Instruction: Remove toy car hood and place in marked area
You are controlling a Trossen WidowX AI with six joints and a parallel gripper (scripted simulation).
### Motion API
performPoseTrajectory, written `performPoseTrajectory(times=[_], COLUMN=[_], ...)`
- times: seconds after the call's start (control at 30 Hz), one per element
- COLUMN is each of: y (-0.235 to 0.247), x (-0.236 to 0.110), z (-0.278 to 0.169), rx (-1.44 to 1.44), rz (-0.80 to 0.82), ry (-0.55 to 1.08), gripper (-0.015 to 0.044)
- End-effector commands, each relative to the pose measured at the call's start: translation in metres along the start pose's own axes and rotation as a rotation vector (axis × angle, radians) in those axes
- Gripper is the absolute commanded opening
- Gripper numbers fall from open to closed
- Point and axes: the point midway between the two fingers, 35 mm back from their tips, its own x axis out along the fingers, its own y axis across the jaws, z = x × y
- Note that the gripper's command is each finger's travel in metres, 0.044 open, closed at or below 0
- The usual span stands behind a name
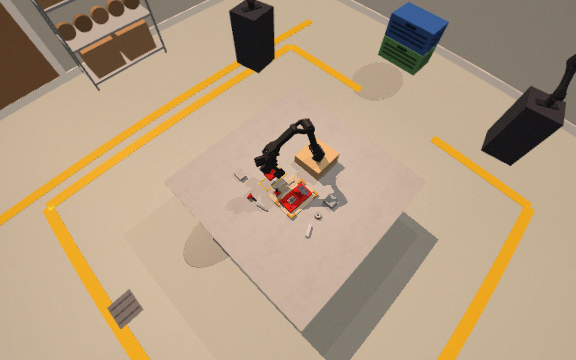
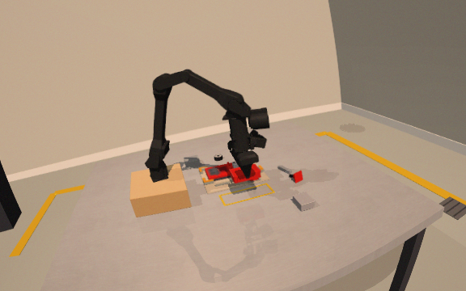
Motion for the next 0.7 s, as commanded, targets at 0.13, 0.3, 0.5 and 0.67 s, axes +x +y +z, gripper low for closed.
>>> performPoseTrajectory(times=[0.13,0.3,0.5,0.67], y=[0.001,0.001,0.001,0.001], x=[0.012,0.016,0.022,0.026], z=[-0.001,-0.001,-0.001,-0.001], rx=[-0.004,-0.004,-0.004,-0.004], rz=[0.006,0.006,0.006,0.006], ry=[0.007,0.008,0.008,0.008], gripper=[0.0,0.0,0.0,0.0])
